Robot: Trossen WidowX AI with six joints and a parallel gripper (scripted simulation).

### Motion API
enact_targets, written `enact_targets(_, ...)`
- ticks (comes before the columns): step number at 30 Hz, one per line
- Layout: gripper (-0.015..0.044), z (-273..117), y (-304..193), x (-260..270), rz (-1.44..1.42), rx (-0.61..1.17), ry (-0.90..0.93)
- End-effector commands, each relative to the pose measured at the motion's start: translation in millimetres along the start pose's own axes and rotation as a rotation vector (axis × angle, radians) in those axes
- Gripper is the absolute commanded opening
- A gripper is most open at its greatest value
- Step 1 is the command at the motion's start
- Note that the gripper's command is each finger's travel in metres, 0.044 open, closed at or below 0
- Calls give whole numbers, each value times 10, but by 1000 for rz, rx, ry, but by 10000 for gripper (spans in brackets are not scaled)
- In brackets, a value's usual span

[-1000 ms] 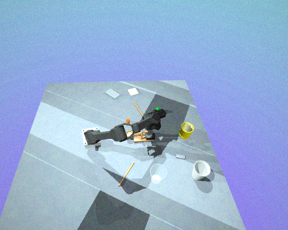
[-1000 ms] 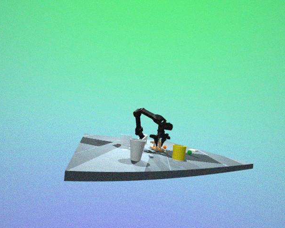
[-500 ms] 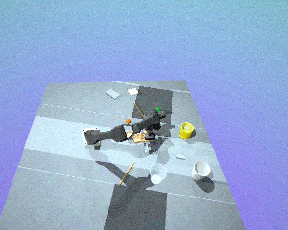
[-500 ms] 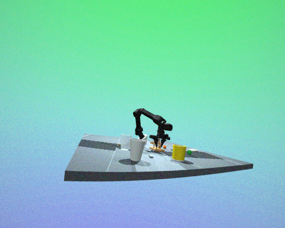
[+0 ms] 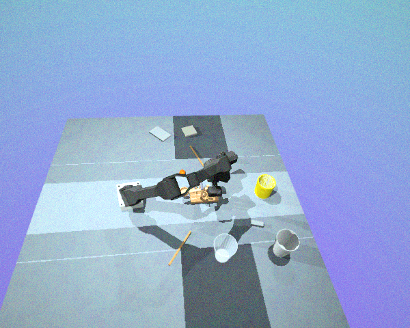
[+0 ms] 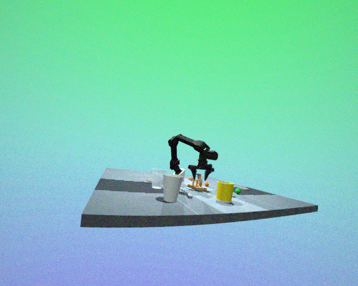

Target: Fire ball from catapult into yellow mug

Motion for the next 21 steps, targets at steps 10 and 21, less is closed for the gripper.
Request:
enact_targets(10, 440, -555, -23, 32, -6, -28, 4)
enact_targets(21, 440, -200, -48, 26, -6, -31, 2)
Point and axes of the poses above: the point midway between the two fingers, 35 mm back from their tips, its own z axis out along the fingers, its own x axis across the jaws, y = z × x, the point moved 5 cm from there along -z, back along the fingers, and after that the axes turned 8 degrees about -z, right-handed, at the moved point
